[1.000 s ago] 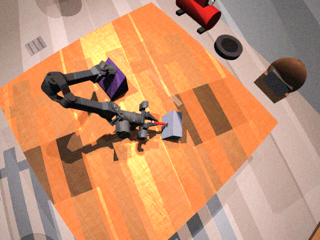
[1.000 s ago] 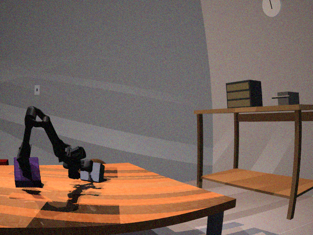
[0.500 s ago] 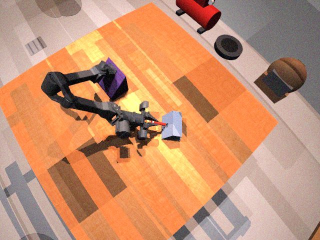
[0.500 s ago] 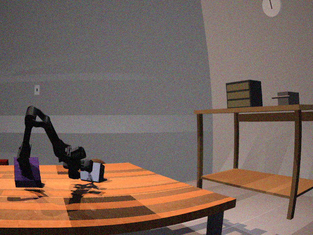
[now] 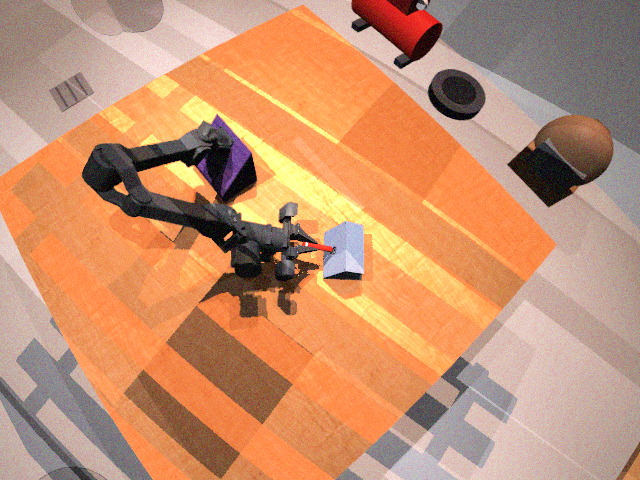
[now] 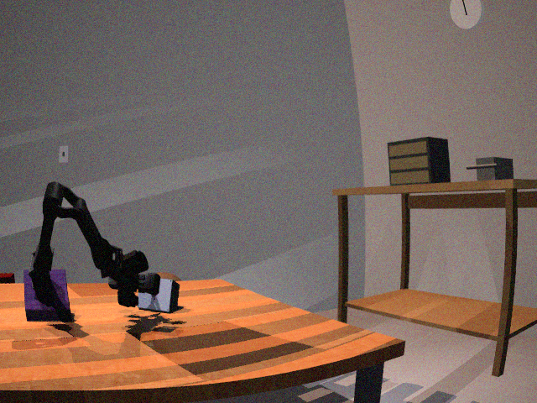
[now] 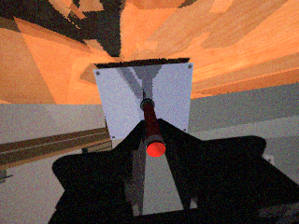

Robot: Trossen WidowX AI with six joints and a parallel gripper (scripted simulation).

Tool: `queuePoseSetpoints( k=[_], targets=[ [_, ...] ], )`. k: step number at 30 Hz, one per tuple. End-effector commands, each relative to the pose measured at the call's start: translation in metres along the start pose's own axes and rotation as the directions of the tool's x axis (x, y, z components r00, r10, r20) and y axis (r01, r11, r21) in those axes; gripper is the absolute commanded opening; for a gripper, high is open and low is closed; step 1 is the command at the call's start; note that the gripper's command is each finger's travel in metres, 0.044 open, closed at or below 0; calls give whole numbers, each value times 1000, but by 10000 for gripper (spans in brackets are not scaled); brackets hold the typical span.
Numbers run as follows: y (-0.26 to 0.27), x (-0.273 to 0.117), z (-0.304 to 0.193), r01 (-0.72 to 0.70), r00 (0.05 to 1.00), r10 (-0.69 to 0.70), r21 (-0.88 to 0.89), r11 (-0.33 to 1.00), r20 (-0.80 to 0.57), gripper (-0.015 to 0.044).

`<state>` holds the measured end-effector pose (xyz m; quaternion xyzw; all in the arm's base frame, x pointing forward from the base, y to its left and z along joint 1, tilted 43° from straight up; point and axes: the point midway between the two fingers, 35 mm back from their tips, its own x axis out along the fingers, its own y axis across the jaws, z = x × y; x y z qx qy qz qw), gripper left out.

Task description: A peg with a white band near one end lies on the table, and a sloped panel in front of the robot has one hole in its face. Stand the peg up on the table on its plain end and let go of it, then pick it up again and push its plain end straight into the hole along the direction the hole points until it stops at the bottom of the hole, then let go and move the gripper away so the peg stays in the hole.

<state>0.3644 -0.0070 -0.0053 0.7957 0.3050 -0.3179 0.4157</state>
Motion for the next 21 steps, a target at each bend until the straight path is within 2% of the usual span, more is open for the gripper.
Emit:
queuePoseSetpoints(
  k=[1, 21],
  targets=[
    [1, 2, 0, -1, 1000, 1, 1, 1000, 1, 0],
    [2, 13, 0, -1, 1000, 1, 1, 1000, 1, 0]
  ],
)
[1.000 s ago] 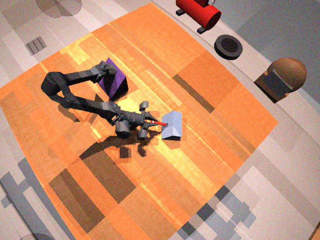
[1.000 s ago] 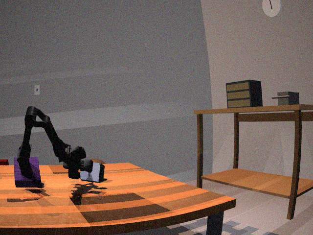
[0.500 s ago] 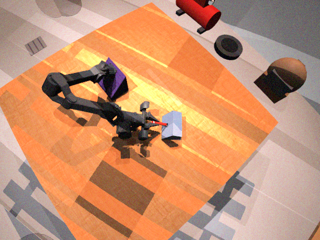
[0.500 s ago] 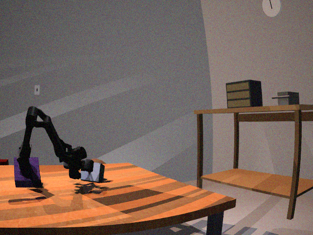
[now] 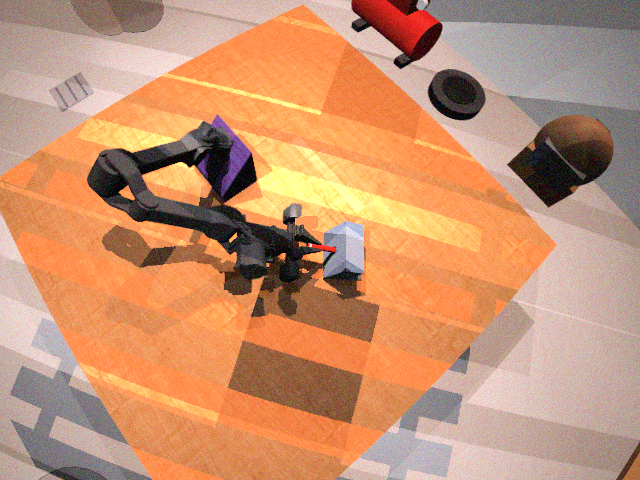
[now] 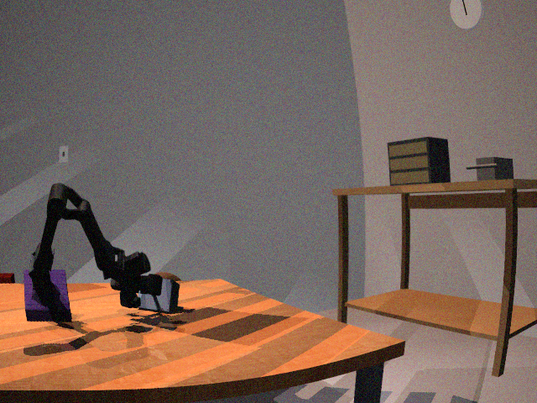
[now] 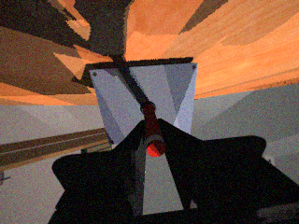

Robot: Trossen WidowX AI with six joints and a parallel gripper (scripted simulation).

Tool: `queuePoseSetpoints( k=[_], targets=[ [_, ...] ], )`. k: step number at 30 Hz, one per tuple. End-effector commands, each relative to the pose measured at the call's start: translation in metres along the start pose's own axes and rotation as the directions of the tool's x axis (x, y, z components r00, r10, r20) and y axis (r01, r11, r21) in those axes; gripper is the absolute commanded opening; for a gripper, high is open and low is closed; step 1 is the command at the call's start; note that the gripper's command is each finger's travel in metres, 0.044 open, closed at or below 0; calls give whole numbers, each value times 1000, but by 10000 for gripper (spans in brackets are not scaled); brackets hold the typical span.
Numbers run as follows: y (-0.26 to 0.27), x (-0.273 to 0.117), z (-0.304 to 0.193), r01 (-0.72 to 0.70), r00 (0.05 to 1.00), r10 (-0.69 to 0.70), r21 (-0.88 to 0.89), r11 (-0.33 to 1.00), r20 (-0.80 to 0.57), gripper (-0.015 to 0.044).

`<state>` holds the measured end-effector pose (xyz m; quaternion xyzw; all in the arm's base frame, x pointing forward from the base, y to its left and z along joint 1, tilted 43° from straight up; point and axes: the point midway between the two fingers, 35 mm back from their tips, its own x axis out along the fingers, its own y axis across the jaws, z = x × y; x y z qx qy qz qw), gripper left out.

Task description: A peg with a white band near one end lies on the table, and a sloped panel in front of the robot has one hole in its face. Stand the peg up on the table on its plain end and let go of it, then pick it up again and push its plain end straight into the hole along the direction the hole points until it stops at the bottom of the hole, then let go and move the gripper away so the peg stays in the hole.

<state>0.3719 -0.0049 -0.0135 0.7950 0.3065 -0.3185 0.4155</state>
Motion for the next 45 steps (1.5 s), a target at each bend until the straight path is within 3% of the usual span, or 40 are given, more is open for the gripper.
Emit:
queuePoseSetpoints(
  k=[1, 45],
  targets=[
    [2, 2, -1, -5, 1000, 5, 2, 1000, 1, 0],
    [1, 23, -1, -1, 1000, 1, -1, 1000, -1, 0]
  ],
)
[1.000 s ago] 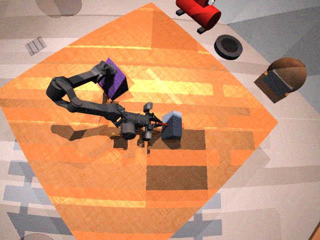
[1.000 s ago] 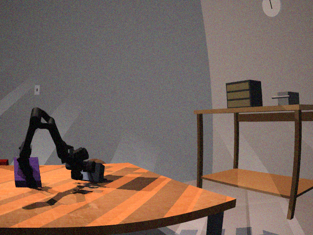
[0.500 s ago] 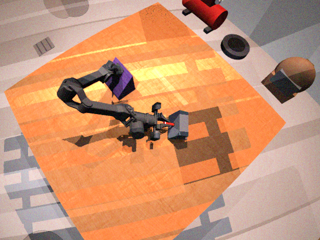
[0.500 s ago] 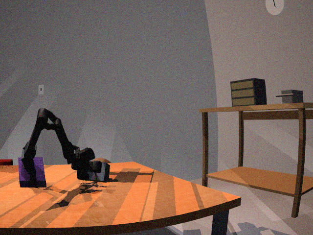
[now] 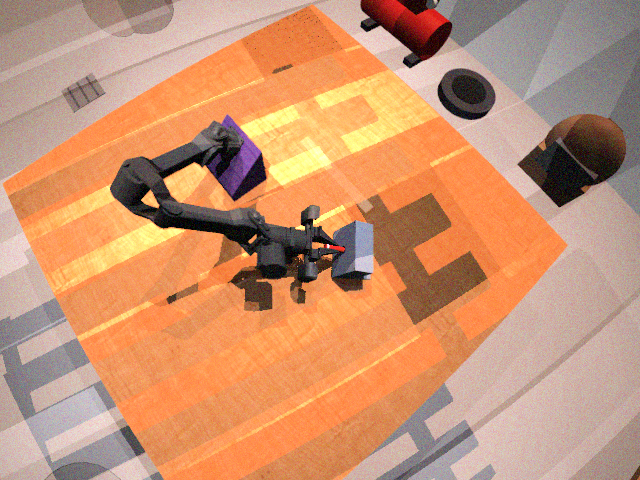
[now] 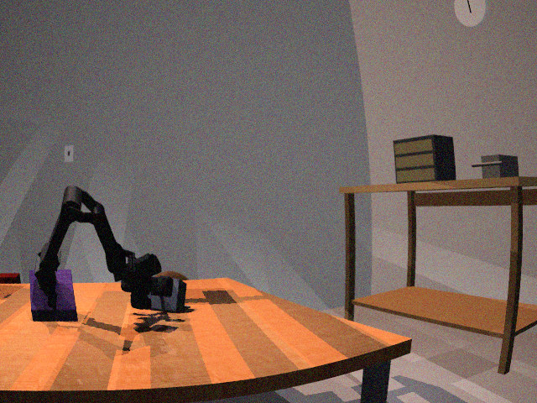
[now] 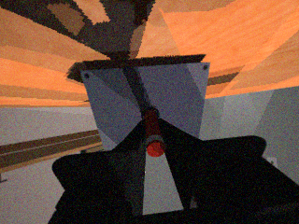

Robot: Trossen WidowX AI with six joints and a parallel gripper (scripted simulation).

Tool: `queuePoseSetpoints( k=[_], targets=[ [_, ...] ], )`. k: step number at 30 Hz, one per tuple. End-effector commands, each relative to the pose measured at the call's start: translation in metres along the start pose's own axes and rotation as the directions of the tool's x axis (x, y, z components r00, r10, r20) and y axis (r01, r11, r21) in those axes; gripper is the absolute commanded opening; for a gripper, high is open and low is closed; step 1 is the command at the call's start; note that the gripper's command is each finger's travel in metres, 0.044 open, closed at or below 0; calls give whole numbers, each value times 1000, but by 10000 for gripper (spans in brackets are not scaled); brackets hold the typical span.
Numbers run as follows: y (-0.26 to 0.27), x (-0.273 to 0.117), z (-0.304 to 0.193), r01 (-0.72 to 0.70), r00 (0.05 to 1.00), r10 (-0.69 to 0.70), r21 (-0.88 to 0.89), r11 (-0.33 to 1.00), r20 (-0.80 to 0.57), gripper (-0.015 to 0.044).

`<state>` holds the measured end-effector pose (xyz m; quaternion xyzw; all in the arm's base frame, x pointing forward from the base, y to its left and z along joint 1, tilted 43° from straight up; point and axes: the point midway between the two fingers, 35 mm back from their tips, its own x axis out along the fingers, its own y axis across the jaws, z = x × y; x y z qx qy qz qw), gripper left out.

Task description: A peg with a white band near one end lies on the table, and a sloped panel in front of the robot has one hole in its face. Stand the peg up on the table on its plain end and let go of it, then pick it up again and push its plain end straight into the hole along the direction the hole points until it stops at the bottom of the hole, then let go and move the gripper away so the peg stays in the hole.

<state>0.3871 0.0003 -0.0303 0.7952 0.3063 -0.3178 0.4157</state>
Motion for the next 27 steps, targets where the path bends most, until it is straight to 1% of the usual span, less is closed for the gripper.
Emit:
queuePoseSetpoints(
  k=[1, 2, 19, 27],
  targets=[
    [0, 0, 0, 0, 1000, 0, 0, 1000, 0, 0],
    [0, 0, 0, 0, 1000, 0, 0, 1000, 0, 0],
    [0, -3, 0, 0, 1000, 0, 0, 1000, 0, 440],
    [2, -12, 0, -1, 1000, 1, 0, 1000, 0, 440]
  ],
)
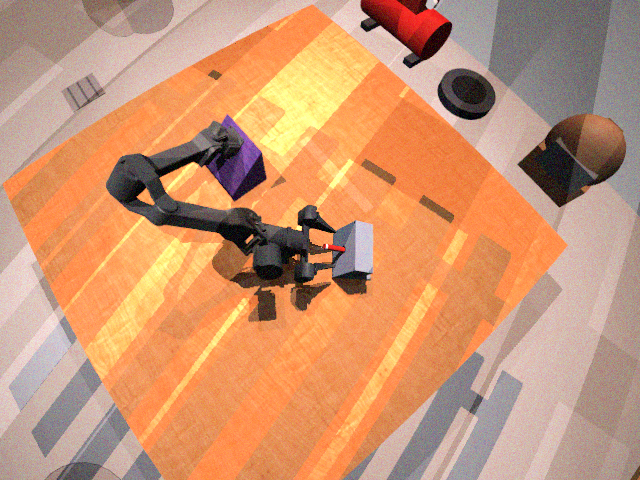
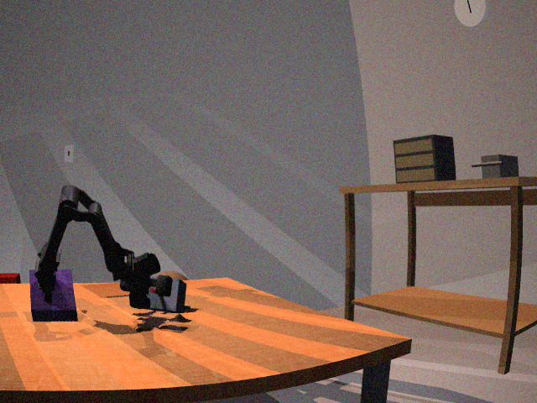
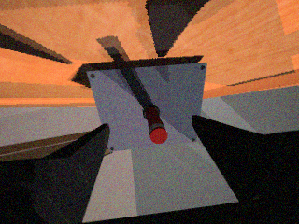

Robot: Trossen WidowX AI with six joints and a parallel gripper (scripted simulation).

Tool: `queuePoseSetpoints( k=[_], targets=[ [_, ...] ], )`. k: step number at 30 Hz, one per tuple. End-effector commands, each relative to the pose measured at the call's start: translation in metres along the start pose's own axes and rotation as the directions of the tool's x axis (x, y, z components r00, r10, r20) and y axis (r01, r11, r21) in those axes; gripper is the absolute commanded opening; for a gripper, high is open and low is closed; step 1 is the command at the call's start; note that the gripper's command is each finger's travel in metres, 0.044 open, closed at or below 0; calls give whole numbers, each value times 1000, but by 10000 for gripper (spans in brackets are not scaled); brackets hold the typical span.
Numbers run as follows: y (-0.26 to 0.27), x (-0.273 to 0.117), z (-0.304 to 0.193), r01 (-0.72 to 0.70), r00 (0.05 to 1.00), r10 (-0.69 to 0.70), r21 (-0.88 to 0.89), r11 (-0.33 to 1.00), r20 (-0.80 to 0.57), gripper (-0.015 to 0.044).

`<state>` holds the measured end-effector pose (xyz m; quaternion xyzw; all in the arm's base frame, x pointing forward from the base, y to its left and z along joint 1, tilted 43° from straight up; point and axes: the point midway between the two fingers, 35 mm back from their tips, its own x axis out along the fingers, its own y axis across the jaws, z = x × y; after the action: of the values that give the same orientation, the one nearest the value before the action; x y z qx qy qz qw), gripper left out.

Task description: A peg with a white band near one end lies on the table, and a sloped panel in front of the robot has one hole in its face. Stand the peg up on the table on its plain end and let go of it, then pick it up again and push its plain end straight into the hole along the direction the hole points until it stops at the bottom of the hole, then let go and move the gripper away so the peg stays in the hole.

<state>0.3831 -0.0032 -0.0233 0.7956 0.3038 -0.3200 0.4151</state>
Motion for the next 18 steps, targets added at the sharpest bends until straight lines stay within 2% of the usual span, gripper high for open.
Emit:
queuePoseSetpoints(
  k=[1, 18],
  targets=[
    [0, -4, -1, 1, 1000, -1, -4, 1000, -5, 440],
    [3, -23, -1, 0, 1000, 0, -4, 1000, -4, 440]
  ],
)
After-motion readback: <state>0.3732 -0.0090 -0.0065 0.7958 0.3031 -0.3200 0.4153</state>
